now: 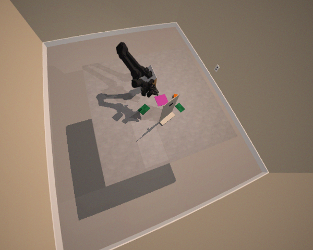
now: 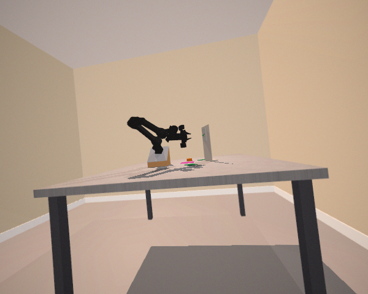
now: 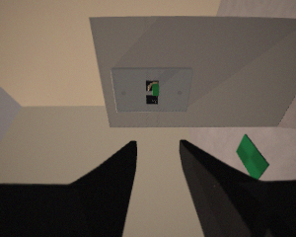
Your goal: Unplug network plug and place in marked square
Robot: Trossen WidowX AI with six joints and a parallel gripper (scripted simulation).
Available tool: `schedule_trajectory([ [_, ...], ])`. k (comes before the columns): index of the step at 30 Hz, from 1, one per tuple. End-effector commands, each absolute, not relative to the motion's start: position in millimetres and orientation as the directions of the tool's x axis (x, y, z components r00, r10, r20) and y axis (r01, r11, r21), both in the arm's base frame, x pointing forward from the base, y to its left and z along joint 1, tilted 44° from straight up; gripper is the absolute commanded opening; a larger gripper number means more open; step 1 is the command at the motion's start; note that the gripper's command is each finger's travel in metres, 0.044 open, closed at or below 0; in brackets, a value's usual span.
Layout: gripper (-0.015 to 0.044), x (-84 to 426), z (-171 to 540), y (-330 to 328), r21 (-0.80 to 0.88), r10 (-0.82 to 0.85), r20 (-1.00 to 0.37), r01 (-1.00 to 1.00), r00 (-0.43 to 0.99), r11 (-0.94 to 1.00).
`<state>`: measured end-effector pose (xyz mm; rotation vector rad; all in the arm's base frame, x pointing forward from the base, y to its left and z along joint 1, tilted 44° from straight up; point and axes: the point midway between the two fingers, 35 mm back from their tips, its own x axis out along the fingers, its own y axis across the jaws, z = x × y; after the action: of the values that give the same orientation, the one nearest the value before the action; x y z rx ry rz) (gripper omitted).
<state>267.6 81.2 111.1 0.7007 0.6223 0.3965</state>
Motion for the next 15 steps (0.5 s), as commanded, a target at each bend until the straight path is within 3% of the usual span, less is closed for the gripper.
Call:
schedule_trajectory([
  [1,0.0156,265.5,107.9,82.7,0.713,0.541,-0.397,-0.122,0.741,0.691],
  [15,0.0156,296.8,102.9,95.2,0.713,0.541,-0.396,-0.123,0.742,0.690],
])
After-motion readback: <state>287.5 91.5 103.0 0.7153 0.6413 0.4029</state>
